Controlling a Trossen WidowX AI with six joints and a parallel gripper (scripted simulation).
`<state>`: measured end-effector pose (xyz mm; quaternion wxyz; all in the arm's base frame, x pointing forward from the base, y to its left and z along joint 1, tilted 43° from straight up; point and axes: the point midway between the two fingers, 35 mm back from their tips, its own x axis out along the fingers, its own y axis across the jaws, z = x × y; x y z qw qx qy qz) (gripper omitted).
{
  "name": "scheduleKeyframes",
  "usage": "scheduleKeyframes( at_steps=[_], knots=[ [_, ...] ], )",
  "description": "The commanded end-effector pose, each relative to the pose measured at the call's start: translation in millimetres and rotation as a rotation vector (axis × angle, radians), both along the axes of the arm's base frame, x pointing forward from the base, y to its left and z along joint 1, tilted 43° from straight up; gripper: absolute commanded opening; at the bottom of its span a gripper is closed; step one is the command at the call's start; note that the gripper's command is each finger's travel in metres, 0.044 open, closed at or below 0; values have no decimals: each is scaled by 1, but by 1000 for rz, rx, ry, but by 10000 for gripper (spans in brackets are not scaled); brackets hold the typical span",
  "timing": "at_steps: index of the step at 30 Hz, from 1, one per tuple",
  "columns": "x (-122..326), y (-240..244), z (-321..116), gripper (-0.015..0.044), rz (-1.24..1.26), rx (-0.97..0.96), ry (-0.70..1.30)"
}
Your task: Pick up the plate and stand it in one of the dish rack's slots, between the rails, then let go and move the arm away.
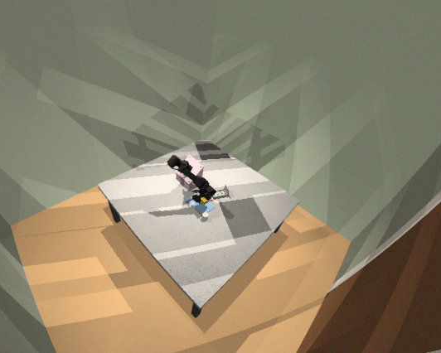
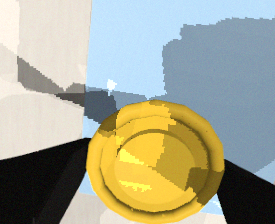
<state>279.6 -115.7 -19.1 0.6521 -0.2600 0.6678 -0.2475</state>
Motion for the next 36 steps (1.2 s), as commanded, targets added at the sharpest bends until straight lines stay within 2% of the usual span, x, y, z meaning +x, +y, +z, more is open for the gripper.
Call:
scheduleKeyframes(
  at_steps=[1,26,31,36],
  knots=[
    [7,17,15,0,1,16,-21],
    [15,108,104,0,-3,-3,-11],
    [14,113,103,0,-19,-4,-26],
    [6,139,80,0,-139,0,-134]
  ],
)
